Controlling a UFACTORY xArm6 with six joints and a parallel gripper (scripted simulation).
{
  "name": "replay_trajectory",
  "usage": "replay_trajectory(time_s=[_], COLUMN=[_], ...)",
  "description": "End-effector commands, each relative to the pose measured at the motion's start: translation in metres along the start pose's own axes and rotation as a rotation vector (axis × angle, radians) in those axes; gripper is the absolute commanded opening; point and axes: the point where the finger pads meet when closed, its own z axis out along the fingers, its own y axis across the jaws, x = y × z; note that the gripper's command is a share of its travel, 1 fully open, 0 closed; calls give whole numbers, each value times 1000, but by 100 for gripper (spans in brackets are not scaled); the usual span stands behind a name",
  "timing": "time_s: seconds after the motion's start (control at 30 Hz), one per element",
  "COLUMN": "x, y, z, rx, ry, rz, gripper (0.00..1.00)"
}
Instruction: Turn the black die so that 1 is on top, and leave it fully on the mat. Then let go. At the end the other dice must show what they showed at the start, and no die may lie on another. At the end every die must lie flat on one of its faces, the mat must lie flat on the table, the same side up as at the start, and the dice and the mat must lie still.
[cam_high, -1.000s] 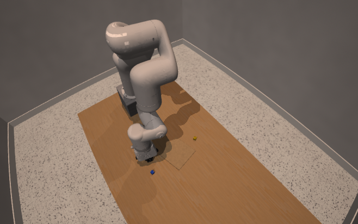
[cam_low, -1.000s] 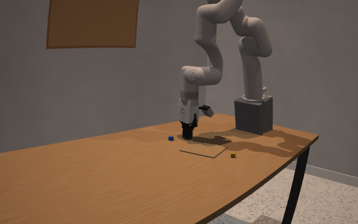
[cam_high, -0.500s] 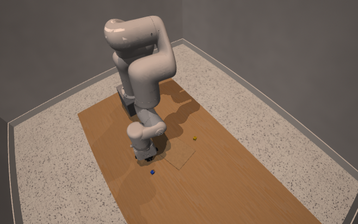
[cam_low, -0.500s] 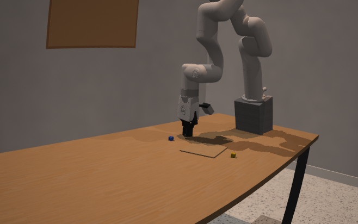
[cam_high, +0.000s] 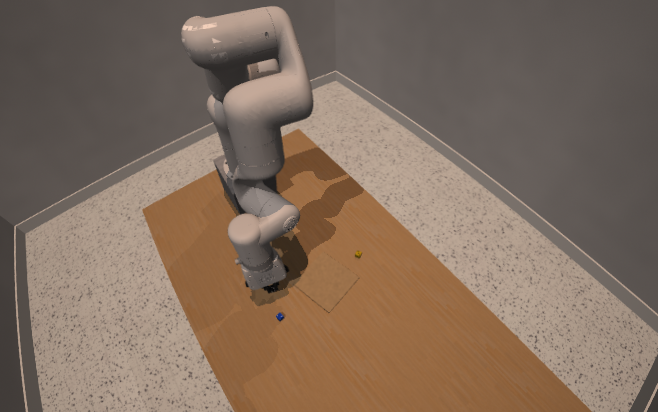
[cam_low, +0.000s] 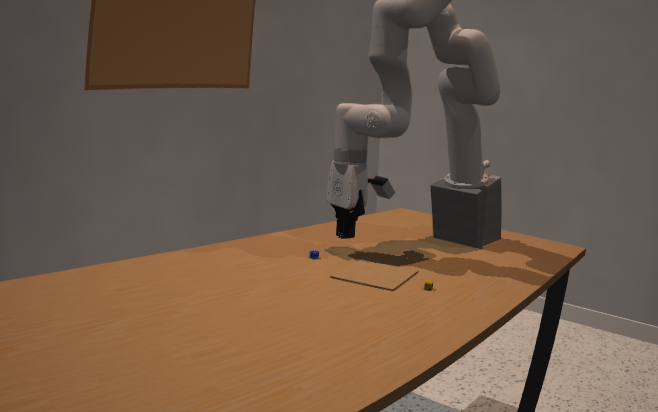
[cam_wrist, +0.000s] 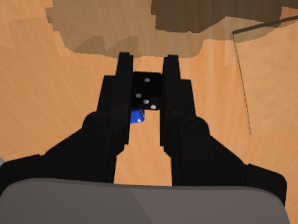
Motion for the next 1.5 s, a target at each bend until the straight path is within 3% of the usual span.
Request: replay_trajectory(time_s=[0.0,0.63,1.2,1.47], x=[-2,-3,-3,-4], y=[0,0,0,0], z=[-13,-56,-58,-58], rx=[3,3,3,2], ry=[18,17,18,18], rz=[1,1,-7,-173], gripper=[11,11,11,11])
